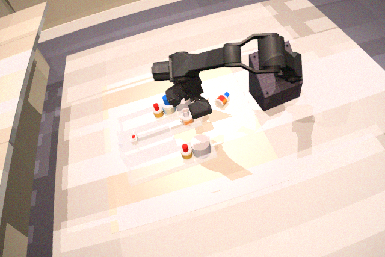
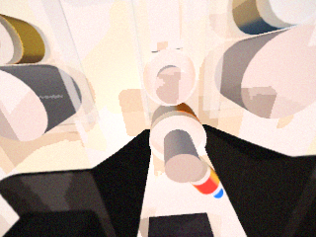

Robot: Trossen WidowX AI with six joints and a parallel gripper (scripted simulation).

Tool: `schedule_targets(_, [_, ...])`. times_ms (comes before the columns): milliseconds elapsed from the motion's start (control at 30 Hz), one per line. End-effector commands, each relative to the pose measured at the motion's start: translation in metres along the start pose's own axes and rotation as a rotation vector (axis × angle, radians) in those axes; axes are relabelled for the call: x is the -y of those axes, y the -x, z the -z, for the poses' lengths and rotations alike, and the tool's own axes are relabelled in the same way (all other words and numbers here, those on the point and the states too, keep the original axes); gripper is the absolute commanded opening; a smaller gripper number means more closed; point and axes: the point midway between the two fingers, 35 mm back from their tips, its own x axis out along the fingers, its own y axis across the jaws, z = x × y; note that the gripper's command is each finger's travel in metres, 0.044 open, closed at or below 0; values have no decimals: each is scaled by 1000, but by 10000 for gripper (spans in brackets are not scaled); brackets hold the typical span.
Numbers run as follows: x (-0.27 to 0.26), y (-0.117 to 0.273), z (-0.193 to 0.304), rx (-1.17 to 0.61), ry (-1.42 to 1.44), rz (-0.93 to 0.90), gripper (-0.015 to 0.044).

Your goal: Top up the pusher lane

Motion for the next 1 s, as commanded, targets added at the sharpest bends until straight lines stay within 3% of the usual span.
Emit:
schedule_targets(0, [-1, 4, -9, 22, 12, -1, 0])
schedule_targets(967, [-3, 7, -20, 22, 12, -1, 0])
